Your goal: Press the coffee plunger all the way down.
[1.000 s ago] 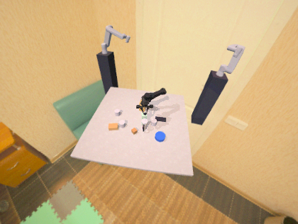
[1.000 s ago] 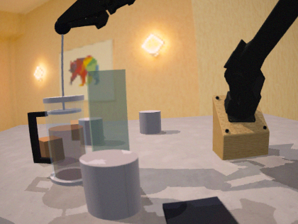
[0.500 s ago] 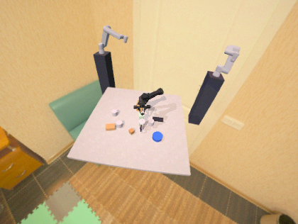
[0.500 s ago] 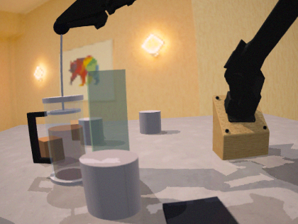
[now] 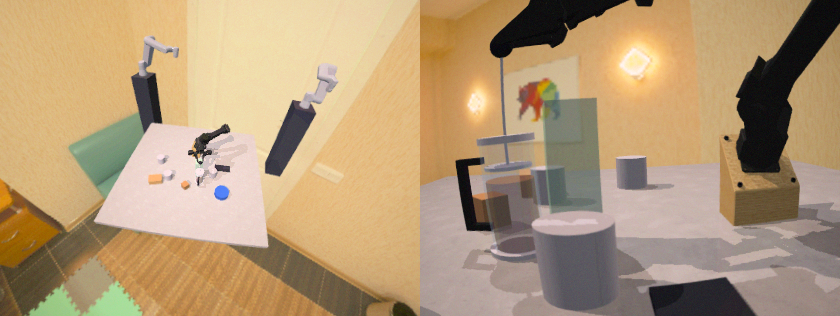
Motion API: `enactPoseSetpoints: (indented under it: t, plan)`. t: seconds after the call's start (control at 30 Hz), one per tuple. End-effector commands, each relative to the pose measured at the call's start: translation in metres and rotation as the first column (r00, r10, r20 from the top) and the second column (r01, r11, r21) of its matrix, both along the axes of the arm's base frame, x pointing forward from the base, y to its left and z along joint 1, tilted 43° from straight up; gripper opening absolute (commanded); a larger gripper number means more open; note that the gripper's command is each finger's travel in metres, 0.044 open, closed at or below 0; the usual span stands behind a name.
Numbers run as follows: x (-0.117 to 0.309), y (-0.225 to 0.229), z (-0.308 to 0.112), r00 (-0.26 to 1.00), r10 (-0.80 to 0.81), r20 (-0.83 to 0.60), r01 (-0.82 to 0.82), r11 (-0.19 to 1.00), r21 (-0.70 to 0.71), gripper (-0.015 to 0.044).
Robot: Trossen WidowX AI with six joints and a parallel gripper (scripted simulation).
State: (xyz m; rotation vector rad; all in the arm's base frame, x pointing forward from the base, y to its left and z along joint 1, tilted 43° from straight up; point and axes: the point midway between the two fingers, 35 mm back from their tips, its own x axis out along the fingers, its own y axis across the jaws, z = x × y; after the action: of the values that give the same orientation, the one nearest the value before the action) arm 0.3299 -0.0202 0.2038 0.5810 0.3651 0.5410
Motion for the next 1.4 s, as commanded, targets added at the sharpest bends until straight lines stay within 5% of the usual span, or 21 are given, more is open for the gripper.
enactPoseSetpoints:
  t: [0.0,1.37]
  plan:
    - [-0.002,0.012,-0.021,0.999,0.021,-0.050,-0.020,1.000,0.024,0.0126]
    - [0.008,0.060,-0.059,0.999,0.019,-0.041,-0.018,0.999,0.033,0.0126]
